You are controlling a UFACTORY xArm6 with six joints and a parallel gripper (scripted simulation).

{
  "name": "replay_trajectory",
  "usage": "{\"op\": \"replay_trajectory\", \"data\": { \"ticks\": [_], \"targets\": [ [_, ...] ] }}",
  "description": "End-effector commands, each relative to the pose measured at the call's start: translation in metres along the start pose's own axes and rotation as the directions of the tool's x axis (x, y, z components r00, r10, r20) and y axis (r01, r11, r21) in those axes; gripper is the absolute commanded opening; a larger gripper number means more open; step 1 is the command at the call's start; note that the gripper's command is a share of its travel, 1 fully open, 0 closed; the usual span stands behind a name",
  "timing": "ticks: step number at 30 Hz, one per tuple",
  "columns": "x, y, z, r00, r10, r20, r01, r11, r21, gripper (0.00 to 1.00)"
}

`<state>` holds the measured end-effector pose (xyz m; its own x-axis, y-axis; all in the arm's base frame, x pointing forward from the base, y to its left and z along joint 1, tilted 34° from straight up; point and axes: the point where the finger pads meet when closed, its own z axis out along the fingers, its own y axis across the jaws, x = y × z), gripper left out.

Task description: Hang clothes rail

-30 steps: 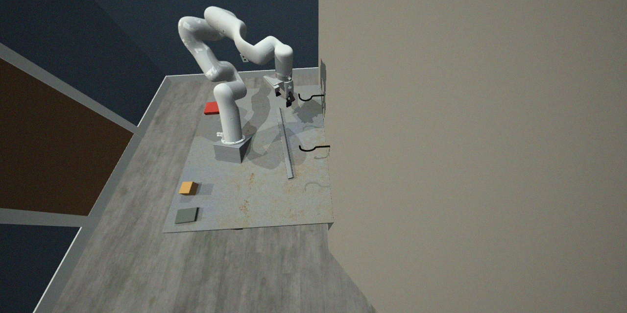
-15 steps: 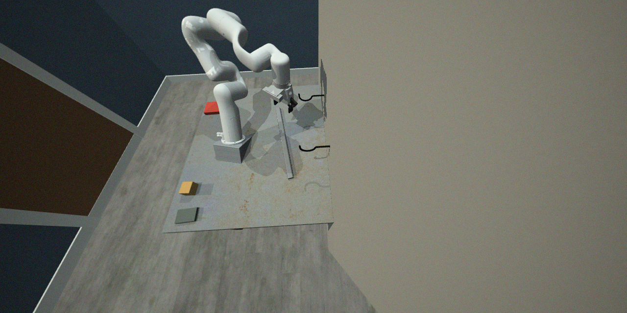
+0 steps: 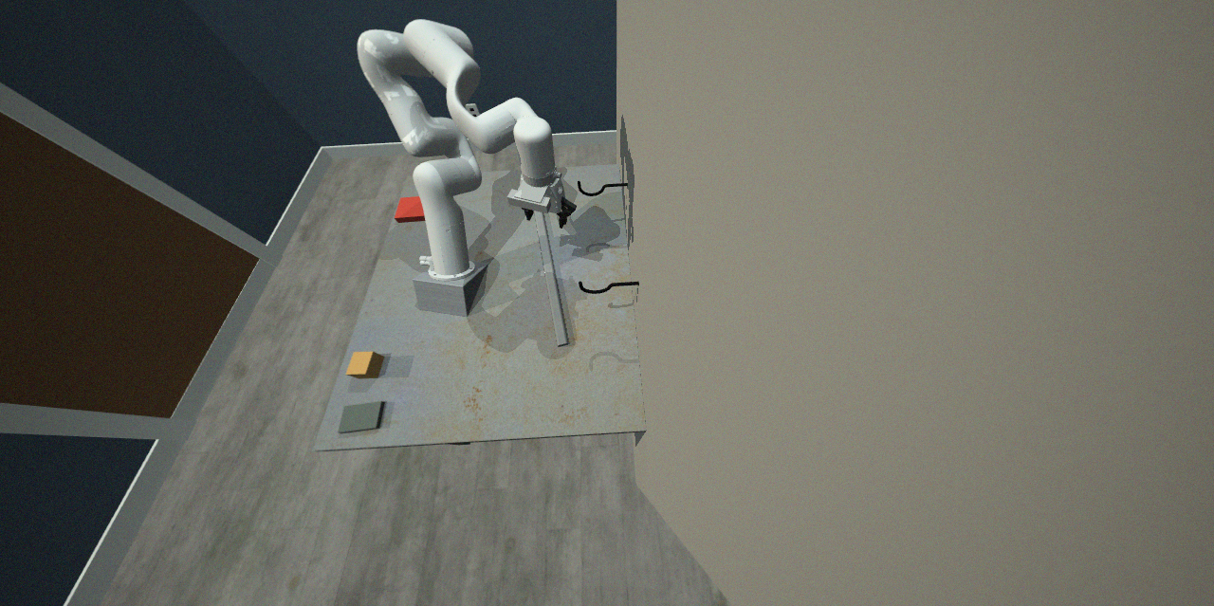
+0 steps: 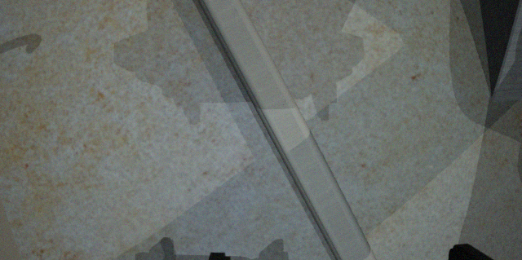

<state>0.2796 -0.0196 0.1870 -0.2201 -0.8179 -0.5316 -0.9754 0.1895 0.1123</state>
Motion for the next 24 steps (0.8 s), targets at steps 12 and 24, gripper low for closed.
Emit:
{"op": "replay_trajectory", "data": {
  "ticks": [12,24],
  "targets": [
    [0.045,-0.001,0.011,0.931,-0.365,0.001,0.364,0.929,0.066,1.0],
    [0.06,0.001,0.015,0.88,-0.474,-0.014,0.473,0.877,0.082,1.0]
  ]
}}
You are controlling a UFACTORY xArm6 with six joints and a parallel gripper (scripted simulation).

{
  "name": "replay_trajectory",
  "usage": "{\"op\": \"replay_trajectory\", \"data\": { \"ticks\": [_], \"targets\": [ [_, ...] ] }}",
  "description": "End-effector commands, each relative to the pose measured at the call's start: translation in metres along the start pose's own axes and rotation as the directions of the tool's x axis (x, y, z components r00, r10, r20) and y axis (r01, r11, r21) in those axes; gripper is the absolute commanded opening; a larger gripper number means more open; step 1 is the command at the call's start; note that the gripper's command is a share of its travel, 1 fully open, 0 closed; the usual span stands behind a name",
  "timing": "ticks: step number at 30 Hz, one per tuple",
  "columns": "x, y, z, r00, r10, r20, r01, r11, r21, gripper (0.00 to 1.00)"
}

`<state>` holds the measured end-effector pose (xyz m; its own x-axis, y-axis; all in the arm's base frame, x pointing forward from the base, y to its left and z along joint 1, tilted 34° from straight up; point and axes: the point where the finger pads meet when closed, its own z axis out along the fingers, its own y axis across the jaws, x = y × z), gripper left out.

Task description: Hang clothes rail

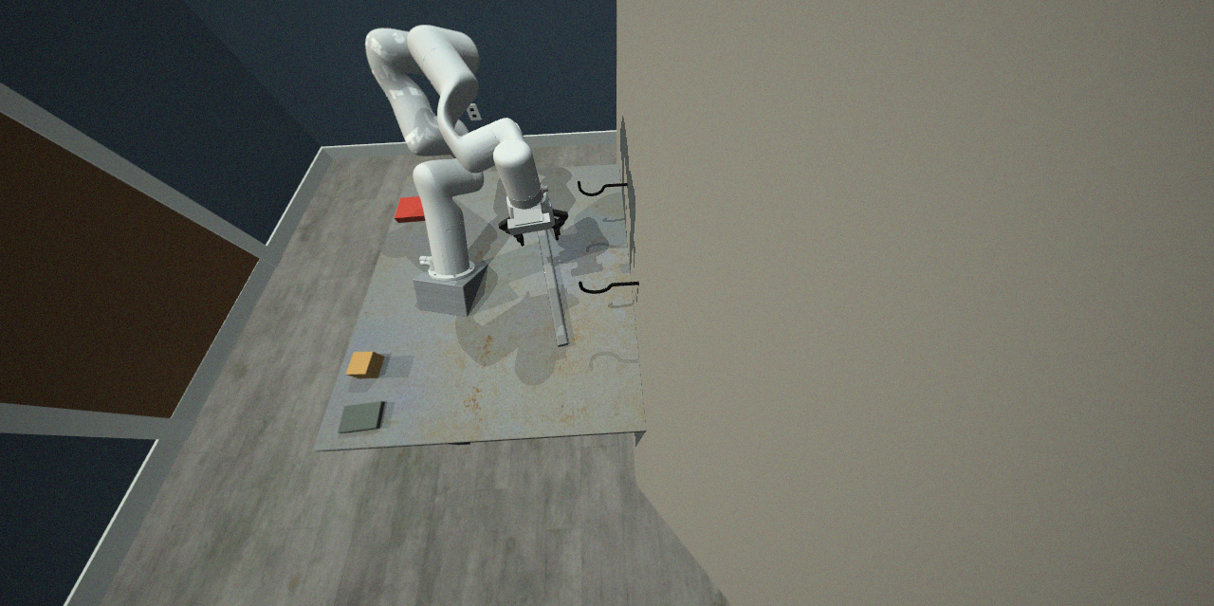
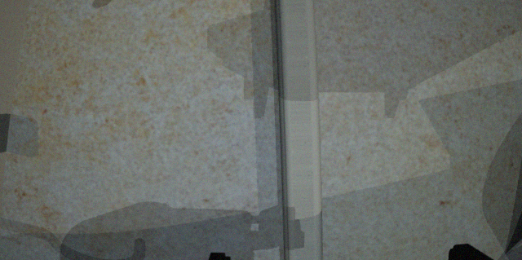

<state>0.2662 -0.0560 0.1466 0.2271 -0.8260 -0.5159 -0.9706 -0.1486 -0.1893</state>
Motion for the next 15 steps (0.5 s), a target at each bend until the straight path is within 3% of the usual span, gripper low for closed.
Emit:
{"op": "replay_trajectory", "data": {
  "ticks": [1,15],
  "targets": [
    [0.0056,0.0023,0.0005,0.999,-0.042,0.003,0.042,0.999,0.013,1.0],
    [0.0057,0.0024,-0.0045,0.999,-0.042,0.003,0.042,0.999,0.013,1.0]
  ]
}}
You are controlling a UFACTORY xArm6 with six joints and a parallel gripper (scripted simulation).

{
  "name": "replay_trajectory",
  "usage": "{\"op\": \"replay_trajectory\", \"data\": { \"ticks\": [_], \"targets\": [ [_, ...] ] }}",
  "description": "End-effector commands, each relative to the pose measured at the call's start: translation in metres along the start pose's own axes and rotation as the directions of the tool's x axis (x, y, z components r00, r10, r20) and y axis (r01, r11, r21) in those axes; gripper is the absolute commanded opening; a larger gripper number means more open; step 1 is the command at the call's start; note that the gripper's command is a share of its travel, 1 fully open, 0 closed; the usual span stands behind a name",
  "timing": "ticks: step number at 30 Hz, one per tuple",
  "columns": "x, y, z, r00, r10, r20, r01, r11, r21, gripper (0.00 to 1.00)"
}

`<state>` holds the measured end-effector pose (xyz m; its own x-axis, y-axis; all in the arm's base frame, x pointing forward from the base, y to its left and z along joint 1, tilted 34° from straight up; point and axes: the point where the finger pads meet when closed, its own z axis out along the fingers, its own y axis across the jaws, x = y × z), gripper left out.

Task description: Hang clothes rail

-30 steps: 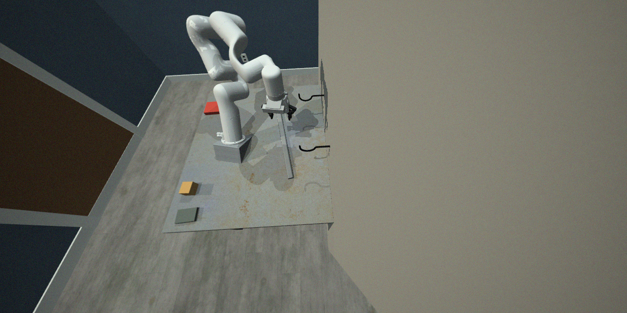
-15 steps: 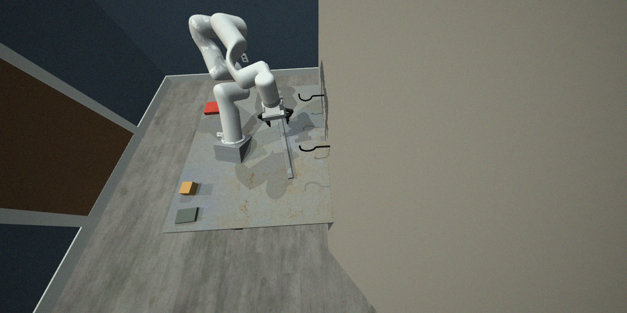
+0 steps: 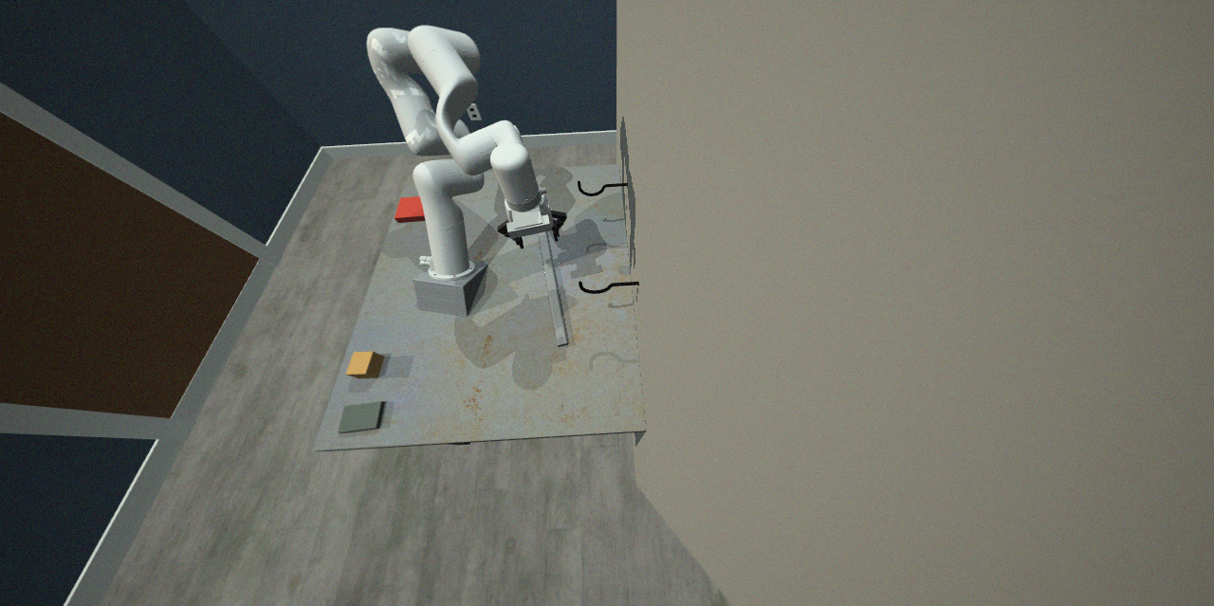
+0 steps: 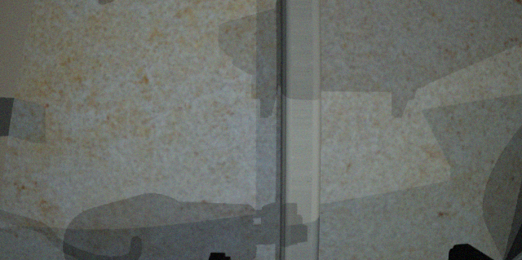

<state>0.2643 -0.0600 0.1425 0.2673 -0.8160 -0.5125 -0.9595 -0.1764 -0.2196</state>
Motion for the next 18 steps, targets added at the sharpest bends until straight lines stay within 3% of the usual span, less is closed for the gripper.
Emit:
{"op": "replay_trajectory", "data": {
  "ticks": [1,18],
  "targets": [
    [0.0007,-0.0008,-0.0056,1.0,-0.001,-0.003,0.001,1.0,0.002,1.0],
    [0.0007,-0.0009,0.0044,1.0,-0.001,-0.003,0.001,1.0,0.002,1.0]
  ]
}}
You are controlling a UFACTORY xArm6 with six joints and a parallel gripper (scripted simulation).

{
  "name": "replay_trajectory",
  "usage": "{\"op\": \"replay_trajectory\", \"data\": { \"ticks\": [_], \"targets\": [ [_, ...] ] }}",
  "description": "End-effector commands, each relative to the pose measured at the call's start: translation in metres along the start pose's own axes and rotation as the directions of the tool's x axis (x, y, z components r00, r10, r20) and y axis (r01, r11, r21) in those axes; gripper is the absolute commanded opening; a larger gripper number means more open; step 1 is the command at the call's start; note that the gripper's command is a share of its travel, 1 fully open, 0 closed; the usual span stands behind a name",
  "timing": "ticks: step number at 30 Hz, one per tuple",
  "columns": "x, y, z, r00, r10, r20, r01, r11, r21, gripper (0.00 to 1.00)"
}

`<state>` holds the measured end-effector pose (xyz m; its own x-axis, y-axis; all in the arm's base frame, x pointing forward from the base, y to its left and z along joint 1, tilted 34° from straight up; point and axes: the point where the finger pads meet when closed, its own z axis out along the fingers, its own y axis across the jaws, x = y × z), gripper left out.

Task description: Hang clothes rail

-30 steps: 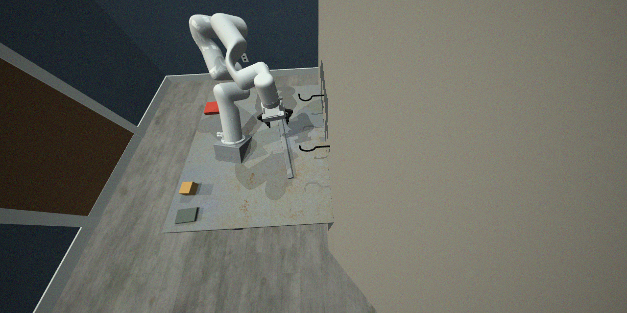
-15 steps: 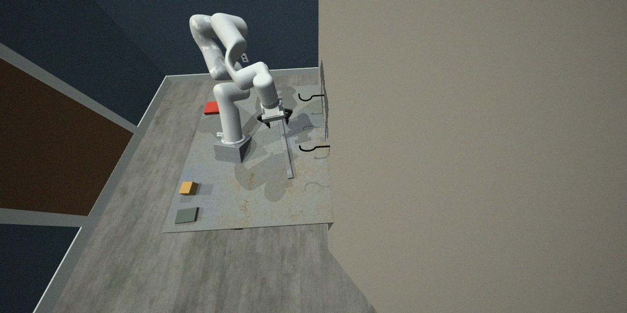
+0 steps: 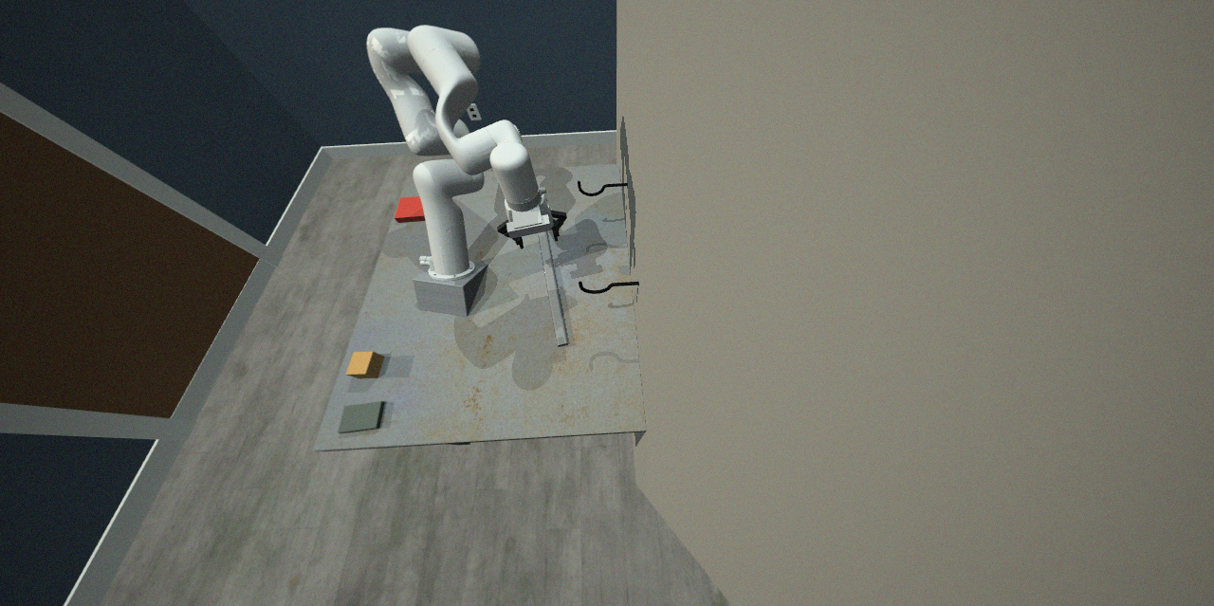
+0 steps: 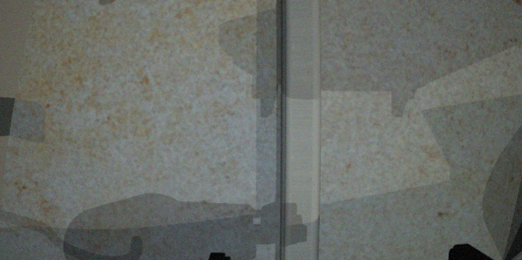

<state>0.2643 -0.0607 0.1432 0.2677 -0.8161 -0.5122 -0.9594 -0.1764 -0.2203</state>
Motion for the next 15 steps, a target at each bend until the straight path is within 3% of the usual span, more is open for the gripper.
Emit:
{"op": "replay_trajectory", "data": {
  "ticks": [1,15],
  "targets": [
    [0.001,-0.001,0.007,1.0,-0.001,-0.002,0.001,1.0,0.002,1.0],
    [0.001,-0.001,0.027,1.0,-0.001,-0.002,0.001,1.0,0.002,1.0]
  ]
}}
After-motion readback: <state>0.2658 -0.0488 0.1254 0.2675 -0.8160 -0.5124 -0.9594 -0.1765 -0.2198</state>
